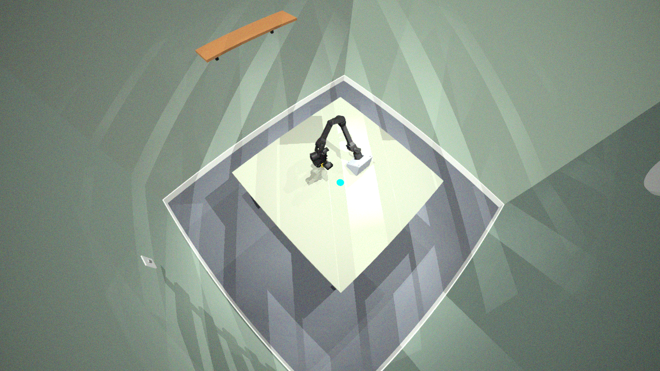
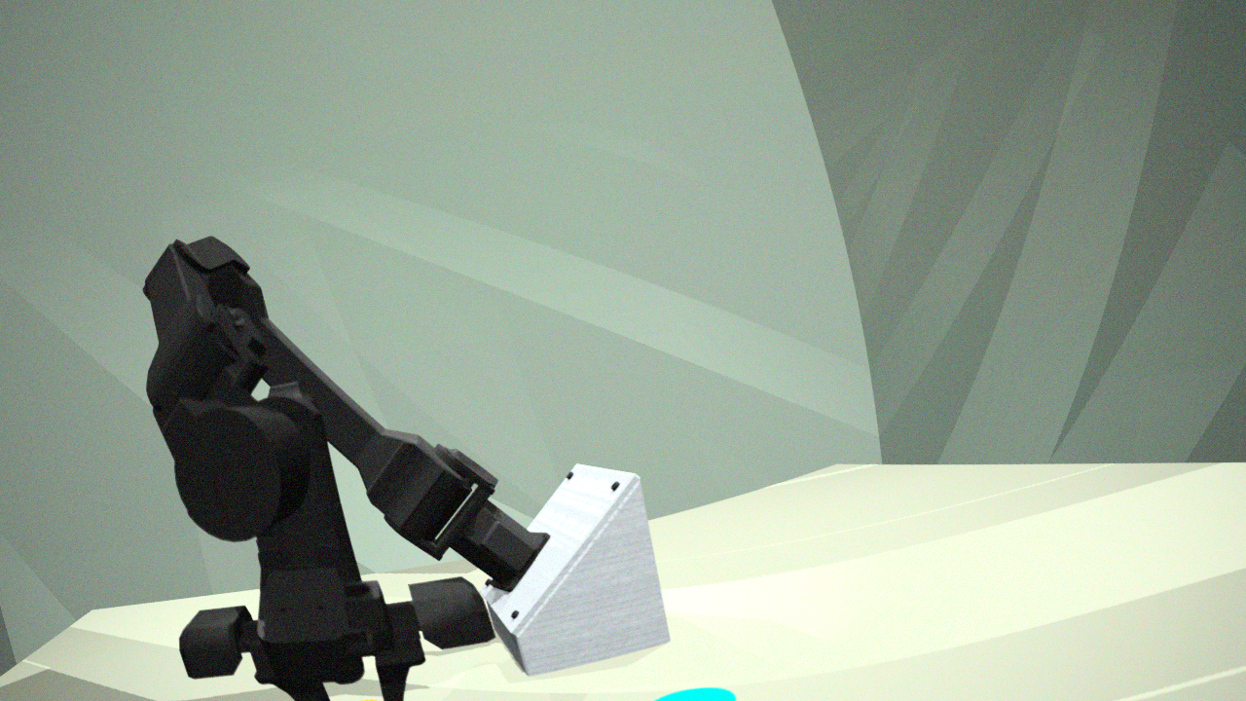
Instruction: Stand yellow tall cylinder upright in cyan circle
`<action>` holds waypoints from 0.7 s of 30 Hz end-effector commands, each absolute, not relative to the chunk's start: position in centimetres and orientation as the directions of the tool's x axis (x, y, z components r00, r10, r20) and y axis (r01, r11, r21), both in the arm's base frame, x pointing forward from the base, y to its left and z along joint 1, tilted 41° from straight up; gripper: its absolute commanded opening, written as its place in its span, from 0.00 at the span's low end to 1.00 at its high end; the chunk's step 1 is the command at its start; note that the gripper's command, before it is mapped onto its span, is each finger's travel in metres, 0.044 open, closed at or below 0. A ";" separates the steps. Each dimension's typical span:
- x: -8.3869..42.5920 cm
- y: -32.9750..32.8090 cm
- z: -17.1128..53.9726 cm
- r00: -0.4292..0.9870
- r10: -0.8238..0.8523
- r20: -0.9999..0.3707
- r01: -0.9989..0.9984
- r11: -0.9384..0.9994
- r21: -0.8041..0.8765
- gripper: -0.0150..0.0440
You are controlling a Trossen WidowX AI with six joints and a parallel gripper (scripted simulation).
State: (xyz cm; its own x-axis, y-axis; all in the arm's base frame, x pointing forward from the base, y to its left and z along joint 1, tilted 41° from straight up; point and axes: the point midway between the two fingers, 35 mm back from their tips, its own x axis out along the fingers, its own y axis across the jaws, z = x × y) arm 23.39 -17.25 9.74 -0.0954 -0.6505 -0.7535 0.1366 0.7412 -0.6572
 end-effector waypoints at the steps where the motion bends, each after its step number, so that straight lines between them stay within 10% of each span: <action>1: 23.9 -16.6 10.6 -0.086 -0.648 -0.757 0.142 0.744 -0.653 0.43; 21: 24.6 -12.4 15.3 -0.086 -0.644 -0.760 0.142 0.747 -0.649 0.43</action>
